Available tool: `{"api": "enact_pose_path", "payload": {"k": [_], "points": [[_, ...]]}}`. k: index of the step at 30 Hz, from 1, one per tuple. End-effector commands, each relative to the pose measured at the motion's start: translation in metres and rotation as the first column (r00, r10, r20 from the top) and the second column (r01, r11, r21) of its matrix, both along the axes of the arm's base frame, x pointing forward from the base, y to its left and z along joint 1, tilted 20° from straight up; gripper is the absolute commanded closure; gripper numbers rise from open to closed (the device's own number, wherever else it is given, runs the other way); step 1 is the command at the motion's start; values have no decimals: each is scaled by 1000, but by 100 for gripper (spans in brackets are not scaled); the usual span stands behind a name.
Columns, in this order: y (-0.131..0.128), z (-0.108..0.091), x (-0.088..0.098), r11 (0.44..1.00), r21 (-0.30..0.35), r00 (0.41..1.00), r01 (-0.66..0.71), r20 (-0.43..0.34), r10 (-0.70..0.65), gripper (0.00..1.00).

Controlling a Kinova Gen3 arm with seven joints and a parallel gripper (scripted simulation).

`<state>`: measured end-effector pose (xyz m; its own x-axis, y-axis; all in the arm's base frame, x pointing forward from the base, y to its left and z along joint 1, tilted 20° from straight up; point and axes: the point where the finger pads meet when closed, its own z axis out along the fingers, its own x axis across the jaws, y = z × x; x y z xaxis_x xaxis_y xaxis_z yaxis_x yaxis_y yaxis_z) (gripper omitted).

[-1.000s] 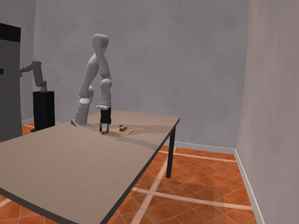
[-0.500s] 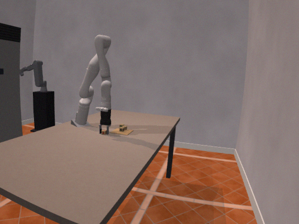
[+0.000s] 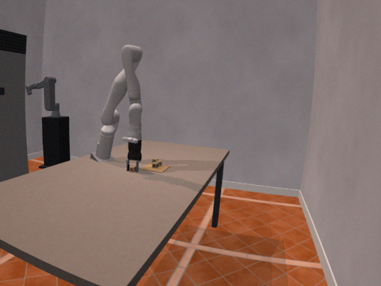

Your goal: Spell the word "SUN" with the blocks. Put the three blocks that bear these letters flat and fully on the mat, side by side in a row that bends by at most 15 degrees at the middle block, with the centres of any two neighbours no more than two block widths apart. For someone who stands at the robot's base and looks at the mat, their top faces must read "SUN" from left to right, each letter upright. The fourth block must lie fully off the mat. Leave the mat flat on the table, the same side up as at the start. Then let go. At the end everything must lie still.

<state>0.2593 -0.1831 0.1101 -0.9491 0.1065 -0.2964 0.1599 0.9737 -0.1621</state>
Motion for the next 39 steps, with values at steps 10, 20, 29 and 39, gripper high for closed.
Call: {"api": "enact_pose_path", "payload": {"k": [10, 20, 29, 39], "points": [[0, 0, 0, 1000, 0, 1000, -1, 0, 1, 0], [0, 0, 0, 1000, 0, 1000, -1, 0, 1, 0], [0, 0, 0, 1000, 0, 1000, -1, 0, 1, 0], [0, 0, 0, 1000, 0, 1000, -1, 0, 1, 13]]}}
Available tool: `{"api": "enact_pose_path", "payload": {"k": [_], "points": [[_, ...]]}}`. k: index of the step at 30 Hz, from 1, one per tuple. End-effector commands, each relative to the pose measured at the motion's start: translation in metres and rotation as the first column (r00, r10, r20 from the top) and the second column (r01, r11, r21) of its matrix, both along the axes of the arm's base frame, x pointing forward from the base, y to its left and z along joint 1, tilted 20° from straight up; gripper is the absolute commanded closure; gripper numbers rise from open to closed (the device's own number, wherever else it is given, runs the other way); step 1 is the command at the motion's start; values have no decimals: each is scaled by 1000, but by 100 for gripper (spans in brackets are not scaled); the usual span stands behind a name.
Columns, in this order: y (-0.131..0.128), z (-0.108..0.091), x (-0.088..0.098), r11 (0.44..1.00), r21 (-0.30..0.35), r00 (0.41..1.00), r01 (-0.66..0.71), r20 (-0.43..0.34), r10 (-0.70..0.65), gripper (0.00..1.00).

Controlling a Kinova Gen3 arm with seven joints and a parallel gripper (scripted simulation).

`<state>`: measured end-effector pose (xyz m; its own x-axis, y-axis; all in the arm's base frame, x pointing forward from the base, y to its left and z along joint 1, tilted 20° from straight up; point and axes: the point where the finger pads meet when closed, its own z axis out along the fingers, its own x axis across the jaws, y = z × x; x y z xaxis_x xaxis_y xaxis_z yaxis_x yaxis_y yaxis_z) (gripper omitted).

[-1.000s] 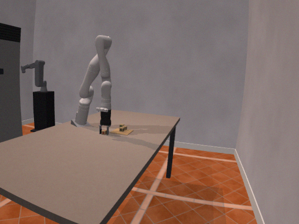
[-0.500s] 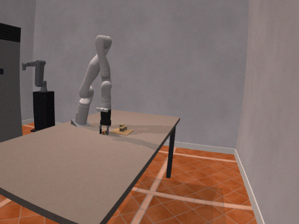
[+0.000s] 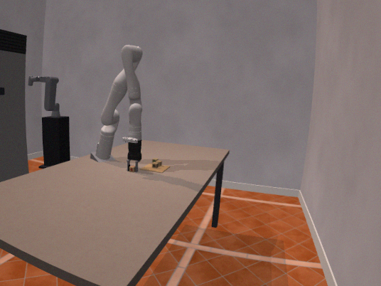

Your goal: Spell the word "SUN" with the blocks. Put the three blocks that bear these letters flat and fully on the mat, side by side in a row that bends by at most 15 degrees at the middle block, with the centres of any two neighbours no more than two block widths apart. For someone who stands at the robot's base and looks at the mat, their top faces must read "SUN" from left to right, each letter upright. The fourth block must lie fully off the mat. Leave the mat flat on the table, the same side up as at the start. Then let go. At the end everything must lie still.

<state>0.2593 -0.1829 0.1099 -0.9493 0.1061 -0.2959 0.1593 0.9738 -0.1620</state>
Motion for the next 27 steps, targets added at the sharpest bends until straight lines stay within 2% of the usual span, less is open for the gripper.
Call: {"api": "enact_pose_path", "payload": {"k": [1, 10, 11, 27], "points": [[0, 0, 0, 1000, 0, 1000, 0, 1, 0, 13], [0, 0, 0, 1000, 0, 1000, 0, 1, 0, 13], [0, 0, 0, 1000, 0, 1000, 0, 1, 0, 43], [0, 0, 0, 1000, 0, 1000, 0, 1, 0, 43]]}}
